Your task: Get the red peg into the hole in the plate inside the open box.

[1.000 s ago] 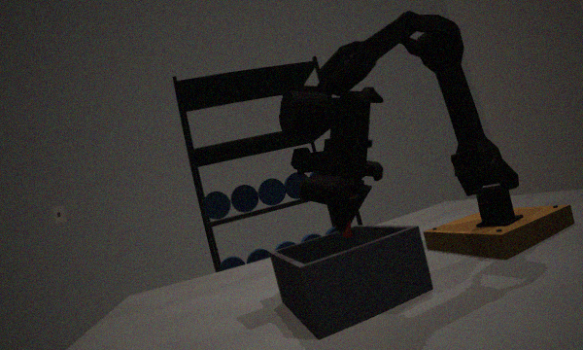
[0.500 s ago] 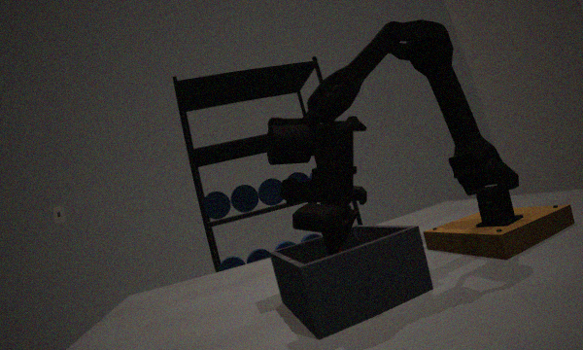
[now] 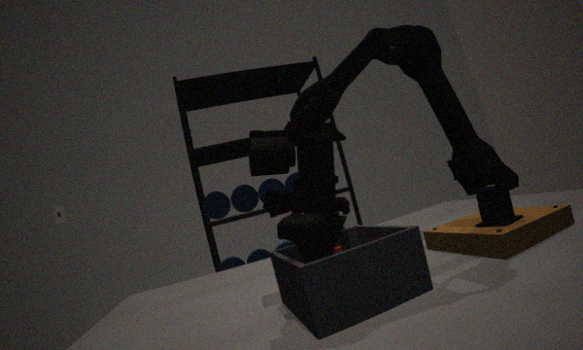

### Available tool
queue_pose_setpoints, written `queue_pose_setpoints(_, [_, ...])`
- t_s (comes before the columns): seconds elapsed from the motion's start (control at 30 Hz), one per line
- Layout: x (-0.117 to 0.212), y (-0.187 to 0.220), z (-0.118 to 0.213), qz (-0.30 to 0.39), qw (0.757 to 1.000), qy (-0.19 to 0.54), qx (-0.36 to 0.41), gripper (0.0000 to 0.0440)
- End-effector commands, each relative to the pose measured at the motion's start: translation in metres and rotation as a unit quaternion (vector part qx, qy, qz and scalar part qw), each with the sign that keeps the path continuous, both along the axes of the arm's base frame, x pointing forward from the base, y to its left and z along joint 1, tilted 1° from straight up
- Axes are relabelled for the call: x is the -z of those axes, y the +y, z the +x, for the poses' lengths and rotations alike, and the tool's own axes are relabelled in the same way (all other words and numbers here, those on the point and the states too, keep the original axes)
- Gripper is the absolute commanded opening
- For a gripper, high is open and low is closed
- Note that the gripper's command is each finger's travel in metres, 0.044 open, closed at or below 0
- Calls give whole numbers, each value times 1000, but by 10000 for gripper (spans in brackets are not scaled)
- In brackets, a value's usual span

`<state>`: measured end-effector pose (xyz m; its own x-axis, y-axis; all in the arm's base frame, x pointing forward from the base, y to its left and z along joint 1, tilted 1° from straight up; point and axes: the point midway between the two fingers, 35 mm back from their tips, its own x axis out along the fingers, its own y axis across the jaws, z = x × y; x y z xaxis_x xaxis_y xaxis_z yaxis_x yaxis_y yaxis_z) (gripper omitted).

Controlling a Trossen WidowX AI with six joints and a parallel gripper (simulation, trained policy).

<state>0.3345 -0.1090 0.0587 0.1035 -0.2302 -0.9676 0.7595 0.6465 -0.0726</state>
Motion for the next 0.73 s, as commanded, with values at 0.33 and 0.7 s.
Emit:
queue_pose_setpoints(0.33, [-38,8,59,48,997,-51,-39,440])
queue_pose_setpoints(0.7, [-48,12,71,55,995,-66,-48,440])
